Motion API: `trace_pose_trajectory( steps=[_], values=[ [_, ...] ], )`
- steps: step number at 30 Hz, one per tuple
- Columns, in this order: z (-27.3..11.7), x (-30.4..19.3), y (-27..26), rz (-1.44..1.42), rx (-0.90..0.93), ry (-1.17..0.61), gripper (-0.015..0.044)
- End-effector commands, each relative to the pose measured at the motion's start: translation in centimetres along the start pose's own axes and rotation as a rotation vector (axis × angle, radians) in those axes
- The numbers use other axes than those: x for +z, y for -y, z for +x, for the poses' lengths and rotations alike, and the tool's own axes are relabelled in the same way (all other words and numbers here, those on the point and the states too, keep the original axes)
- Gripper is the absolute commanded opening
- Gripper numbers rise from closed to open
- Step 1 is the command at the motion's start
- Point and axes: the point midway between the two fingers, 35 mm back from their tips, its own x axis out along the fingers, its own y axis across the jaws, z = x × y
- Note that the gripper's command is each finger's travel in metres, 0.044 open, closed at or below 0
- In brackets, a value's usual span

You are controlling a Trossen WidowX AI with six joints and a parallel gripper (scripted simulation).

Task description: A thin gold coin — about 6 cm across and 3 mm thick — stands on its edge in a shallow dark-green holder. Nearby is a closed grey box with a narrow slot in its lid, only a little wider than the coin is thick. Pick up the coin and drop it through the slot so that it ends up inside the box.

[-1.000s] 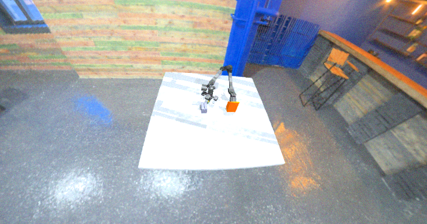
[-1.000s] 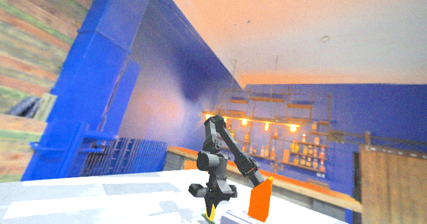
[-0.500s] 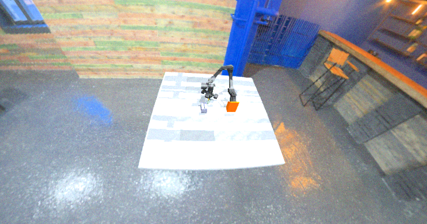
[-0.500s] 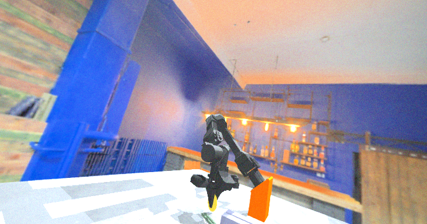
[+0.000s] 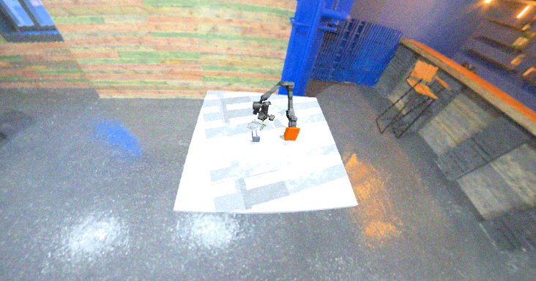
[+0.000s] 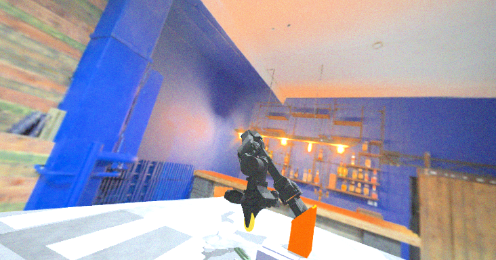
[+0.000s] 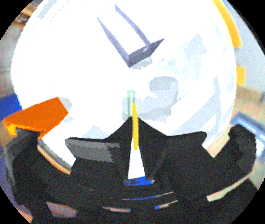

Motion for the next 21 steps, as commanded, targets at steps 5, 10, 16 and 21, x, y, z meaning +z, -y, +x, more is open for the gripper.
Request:
trace_pose_trajectory(
  steps=[5, 10, 16, 21],
  values=[
    [-2.1, -0.2, -0.1, 0.005, -0.003, -0.001, 0.0000],
    [-2.4, -0.3, -0.2, -0.016, -0.004, -0.002, 0.0000],
    [-2.5, -0.5, 0.0, -0.205, -0.004, -0.003, 0.0000],
    [-2.5, -0.6, 0.2, -0.368, -0.003, -0.003, 0.0000]
  ],
)
